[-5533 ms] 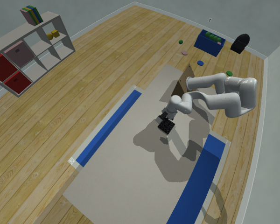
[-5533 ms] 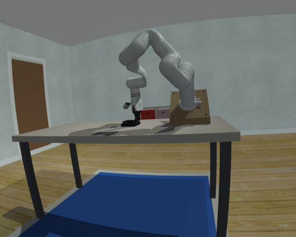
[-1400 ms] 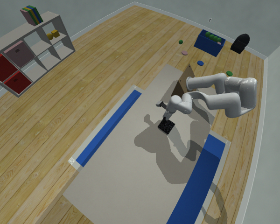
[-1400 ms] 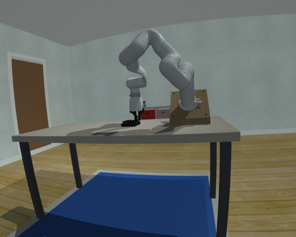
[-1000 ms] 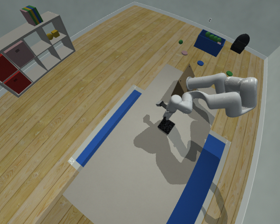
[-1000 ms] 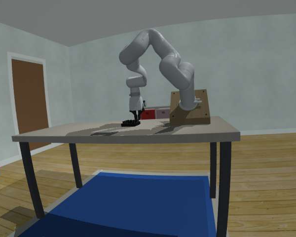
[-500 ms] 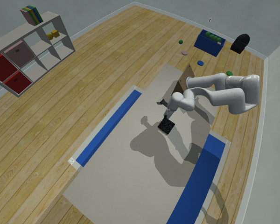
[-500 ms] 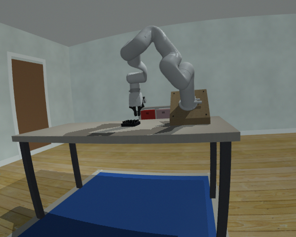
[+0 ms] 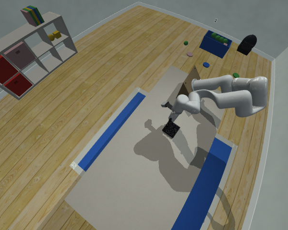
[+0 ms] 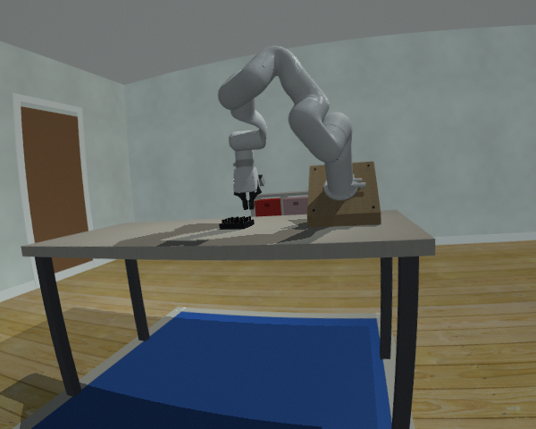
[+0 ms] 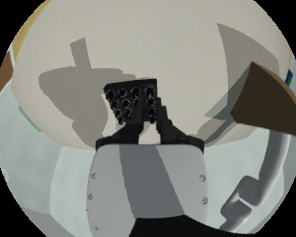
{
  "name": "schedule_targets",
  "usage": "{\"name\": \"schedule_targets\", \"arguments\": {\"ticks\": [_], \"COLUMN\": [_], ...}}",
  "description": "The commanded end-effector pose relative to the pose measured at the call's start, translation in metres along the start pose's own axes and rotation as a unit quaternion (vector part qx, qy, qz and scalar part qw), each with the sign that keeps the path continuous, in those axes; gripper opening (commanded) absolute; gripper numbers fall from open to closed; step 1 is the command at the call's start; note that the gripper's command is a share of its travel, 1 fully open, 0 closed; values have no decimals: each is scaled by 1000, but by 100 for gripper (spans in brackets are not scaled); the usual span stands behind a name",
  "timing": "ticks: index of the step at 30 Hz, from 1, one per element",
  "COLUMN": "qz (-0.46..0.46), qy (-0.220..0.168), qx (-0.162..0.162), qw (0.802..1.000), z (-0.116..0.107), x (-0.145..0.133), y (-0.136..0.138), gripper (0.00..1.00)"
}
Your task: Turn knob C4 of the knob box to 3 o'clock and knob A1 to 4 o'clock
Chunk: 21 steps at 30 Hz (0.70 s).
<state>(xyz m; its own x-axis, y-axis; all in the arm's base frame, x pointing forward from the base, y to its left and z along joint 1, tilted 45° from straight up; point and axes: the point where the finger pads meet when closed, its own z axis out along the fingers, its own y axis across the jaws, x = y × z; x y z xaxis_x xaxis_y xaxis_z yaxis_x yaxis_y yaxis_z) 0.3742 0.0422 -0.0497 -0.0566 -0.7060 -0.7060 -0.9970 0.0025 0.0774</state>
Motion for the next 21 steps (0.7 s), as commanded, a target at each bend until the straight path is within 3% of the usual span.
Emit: {"name": "schedule_targets", "arguments": {"ticks": [1,17,21], "qz": [-7,-205,-278], "qy": [1,1,1], "qx": [2,1,1], "qw": [1000,979,961], "z": [-1,-6,-8], "x": [0,0,0], "y": [-1,-2,-2], "gripper": [19,19,19]}}
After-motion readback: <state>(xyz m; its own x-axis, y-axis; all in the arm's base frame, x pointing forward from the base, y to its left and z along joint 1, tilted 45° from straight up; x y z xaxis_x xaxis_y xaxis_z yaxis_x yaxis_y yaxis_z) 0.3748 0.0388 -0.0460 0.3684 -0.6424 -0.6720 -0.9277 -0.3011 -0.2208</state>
